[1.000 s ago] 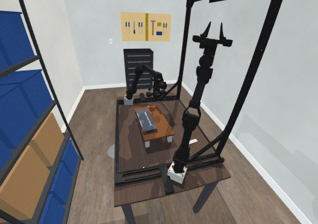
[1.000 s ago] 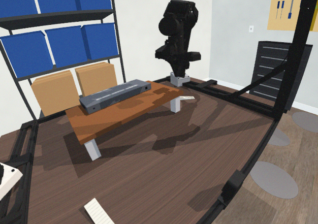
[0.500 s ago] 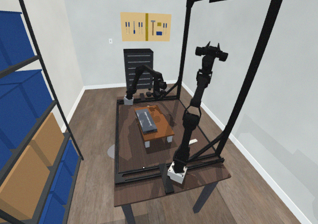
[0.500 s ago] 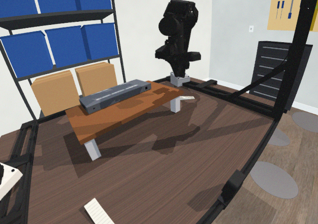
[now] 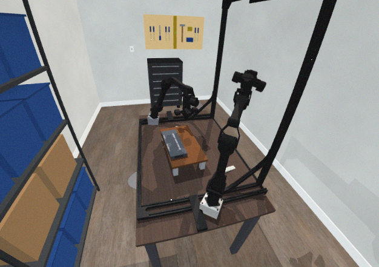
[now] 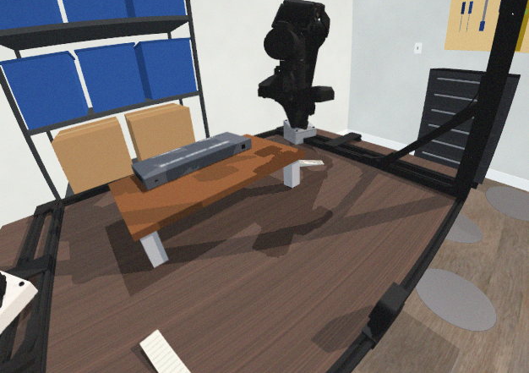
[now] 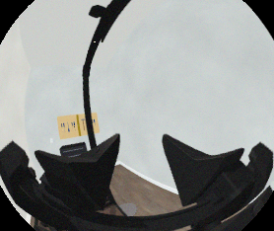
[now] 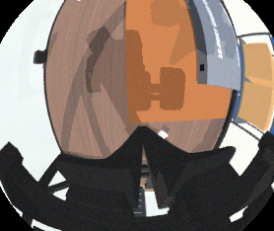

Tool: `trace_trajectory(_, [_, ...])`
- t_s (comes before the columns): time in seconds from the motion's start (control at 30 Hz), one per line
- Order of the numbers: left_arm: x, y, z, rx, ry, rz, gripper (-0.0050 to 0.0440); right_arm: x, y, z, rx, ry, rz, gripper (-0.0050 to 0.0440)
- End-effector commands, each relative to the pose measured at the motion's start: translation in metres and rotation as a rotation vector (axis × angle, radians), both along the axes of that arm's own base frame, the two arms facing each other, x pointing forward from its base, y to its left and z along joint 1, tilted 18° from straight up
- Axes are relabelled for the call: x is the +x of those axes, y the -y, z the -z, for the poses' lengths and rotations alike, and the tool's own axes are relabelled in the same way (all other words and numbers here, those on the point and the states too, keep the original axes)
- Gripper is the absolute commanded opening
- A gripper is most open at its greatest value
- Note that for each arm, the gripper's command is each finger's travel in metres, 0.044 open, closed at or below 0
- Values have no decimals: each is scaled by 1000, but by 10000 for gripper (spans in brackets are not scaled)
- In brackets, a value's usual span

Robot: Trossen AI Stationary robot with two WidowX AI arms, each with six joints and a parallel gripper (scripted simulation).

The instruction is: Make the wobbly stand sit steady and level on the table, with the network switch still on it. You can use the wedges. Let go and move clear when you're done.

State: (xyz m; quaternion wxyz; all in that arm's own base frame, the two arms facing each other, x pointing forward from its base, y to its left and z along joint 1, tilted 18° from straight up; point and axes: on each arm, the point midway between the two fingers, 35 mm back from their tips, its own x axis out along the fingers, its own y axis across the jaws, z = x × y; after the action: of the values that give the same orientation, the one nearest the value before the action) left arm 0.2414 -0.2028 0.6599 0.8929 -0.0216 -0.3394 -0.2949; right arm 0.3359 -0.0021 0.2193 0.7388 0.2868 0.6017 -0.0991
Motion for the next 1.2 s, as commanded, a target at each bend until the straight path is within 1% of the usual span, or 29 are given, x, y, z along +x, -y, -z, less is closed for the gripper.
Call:
trace_trajectory(0.0, [6, 6, 12, 34, -23, -11, 242, 0, 0, 0, 0, 0, 0, 0])
trace_trajectory(0.07, [6, 6, 12, 34, -23, -11, 242, 0, 0, 0, 0, 0, 0, 0])
trace_trajectory(0.1, [10, 9, 17, 50, -42, -8, 242, 0, 0, 0, 0, 0, 0, 0])
trace_trajectory(0.27, [40, 35, 81, 233, -186, -33, 242, 0, 0, 0, 0, 0, 0, 0])
trace_trajectory(0.43, [59, 52, 150, 421, -325, -47, 242, 0, 0, 0, 0, 0, 0, 0])
trace_trajectory(0.63, [59, 52, 150, 421, -325, -47, 242, 0, 0, 0, 0, 0, 0, 0])
trace_trajectory(0.67, [61, 53, 156, 435, -343, -43, 242, 0, 0, 0, 0, 0, 0, 0])
trace_trajectory(0.83, [69, 61, 226, 623, -473, -46, 242, 0, 0, 0, 0, 0, 0, 0])
trace_trajectory(1.0, [67, 61, 296, 814, -599, -36, 242, 0, 0, 0, 0, 0, 0, 0])
trace_trajectory(1.17, [67, 61, 296, 814, -599, -36, 242, 0, 0, 0, 0, 0, 0, 0])
